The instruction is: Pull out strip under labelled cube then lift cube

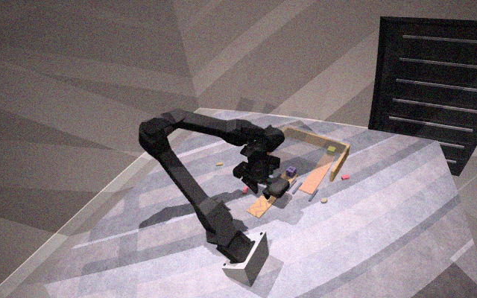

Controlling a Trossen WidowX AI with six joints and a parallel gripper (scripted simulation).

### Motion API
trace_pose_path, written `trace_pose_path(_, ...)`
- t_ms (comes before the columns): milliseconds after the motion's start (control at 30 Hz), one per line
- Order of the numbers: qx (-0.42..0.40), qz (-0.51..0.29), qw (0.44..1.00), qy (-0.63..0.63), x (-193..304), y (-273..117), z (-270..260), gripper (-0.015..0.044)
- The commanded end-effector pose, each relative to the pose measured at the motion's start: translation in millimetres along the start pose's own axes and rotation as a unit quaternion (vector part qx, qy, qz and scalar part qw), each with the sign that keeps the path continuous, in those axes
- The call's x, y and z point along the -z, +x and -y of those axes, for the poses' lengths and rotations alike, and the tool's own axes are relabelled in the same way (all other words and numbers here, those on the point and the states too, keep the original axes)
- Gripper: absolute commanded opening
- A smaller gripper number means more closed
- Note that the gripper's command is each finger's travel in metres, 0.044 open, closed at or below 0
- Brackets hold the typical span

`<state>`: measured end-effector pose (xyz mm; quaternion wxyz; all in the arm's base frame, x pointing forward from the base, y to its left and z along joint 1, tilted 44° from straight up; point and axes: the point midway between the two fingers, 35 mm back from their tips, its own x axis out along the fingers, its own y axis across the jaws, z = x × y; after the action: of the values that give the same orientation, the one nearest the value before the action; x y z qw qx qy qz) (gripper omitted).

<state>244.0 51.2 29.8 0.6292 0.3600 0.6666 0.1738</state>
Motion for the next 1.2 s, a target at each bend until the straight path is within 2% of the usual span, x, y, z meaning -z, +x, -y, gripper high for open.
trace_pose_path(0,0.002,0.003,1.0,-0.004,-15,-2,0,0.0315)
trace_pose_path(167,0.002,0.003,1.0,-0.004,-33,-4,0,0.044)
trace_pose_path(1167,0.002,0.005,1.0,-0.006,-137,-16,1,0.044)
